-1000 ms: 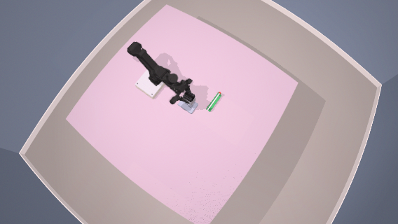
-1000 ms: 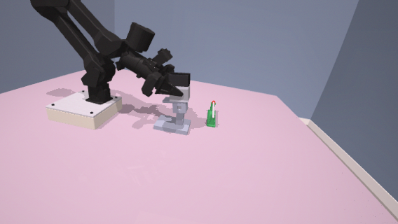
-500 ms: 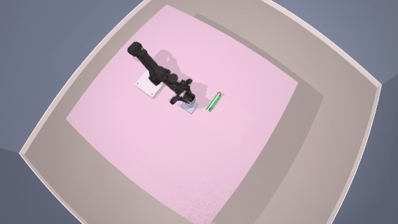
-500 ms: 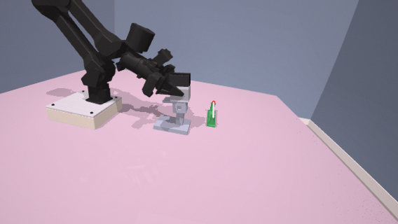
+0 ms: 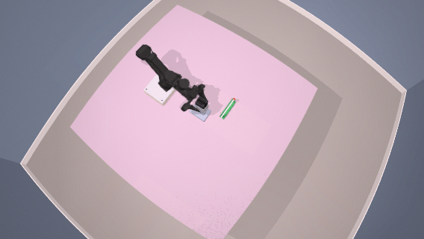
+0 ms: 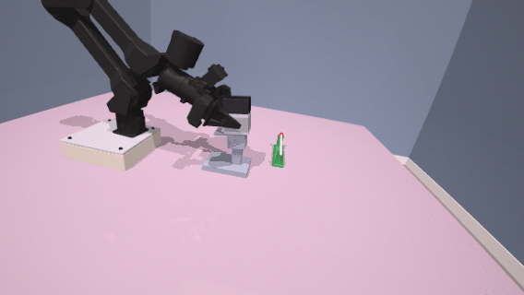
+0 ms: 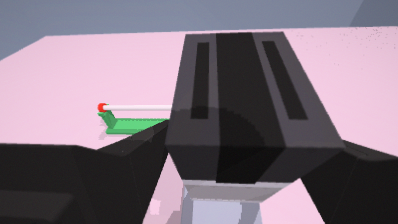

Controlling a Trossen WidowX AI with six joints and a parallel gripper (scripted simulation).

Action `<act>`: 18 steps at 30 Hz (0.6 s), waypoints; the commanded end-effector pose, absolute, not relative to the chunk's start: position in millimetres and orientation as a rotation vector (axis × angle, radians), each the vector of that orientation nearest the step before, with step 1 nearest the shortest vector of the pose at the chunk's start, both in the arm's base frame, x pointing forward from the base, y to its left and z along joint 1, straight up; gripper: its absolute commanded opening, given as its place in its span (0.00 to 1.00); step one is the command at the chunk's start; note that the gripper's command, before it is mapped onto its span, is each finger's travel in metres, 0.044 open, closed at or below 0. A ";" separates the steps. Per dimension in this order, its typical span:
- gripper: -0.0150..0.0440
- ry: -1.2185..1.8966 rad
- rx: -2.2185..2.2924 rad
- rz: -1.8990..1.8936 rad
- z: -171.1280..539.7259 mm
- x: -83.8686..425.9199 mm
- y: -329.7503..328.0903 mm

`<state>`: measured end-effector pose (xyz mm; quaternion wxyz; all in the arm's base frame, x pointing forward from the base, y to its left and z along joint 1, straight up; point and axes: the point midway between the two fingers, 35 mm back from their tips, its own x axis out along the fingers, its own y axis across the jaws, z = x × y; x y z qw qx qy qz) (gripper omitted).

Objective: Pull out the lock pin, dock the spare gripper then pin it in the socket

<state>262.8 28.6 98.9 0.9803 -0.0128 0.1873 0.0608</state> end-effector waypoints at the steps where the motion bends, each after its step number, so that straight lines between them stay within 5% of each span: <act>1: 1.00 0.378 -0.026 0.121 99.0 262.8 28.4; 18: 1.00 0.385 -0.027 0.121 122.9 257.5 27.9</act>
